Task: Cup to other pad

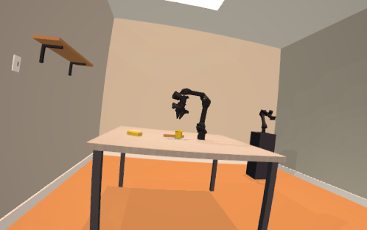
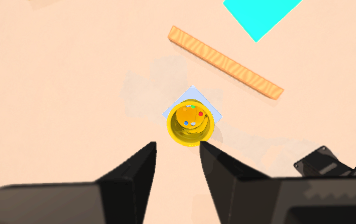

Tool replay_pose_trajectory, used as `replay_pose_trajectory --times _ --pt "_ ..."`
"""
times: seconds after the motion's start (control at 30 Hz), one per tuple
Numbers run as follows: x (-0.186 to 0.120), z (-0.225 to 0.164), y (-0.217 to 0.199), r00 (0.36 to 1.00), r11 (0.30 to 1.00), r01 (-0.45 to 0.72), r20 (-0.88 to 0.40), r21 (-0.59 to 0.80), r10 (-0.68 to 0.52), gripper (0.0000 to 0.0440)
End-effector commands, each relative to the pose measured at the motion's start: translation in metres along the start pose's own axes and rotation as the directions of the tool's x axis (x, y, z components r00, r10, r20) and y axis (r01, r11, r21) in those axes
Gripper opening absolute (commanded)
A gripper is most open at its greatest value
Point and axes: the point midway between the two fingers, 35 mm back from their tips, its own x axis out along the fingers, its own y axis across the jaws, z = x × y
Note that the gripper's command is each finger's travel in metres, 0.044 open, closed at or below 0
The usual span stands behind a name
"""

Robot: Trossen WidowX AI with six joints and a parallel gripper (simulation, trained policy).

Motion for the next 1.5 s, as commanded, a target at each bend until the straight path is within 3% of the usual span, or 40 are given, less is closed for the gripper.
replay_pose_trajectory --times 0.0,0.6,1.47 --pt "0.01 -0.002 -0.007 0.998 0.998 0.068 -0.019 0.011 -0.068 0.0164" --pt "0.049 -0.012 -0.029 0.961 0.96 0.273 -0.063 0.067 -0.269 0.0181" --pt "0.113 -0.022 -0.05 0.924 0.922 0.381 -0.065 0.075 -0.377 0.0199"
